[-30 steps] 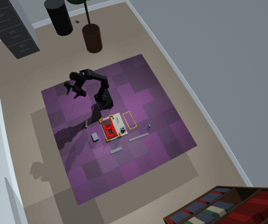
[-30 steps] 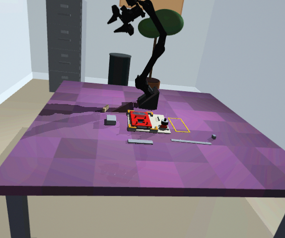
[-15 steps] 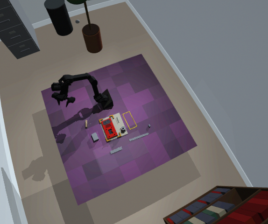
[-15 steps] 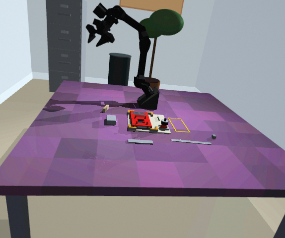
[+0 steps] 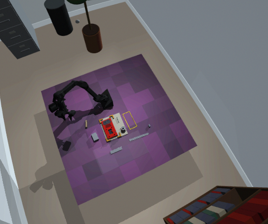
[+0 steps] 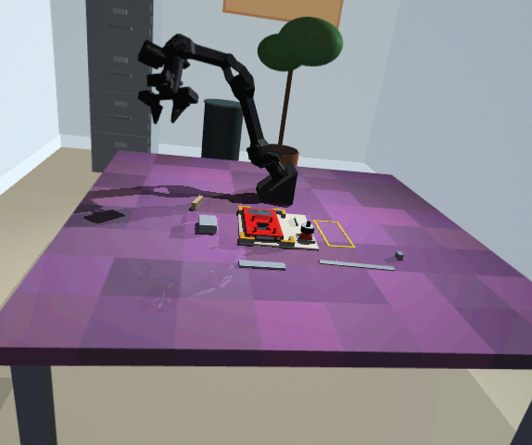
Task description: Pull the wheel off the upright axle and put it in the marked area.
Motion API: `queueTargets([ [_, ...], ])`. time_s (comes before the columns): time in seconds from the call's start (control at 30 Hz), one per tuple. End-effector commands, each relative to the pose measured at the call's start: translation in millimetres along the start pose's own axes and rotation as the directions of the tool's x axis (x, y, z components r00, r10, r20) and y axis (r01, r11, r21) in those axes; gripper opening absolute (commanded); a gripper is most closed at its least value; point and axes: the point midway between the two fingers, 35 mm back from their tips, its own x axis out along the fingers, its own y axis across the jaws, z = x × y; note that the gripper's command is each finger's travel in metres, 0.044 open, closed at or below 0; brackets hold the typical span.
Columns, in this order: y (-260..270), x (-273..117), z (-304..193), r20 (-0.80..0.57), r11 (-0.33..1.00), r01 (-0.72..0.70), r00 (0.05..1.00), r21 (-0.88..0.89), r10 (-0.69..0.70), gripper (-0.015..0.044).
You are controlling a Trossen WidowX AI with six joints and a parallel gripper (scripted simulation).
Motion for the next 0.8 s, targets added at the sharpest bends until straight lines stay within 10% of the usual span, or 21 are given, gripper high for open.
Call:
queueTargets([
  [0.0,20,39,8,-0.07,0.996,-0.085,0.994,0.009,0.085,0.03],
  [0.77,233,189,6,-0.454,0.951,-0.289,0.866,-0.107,0.212,0.03],
])
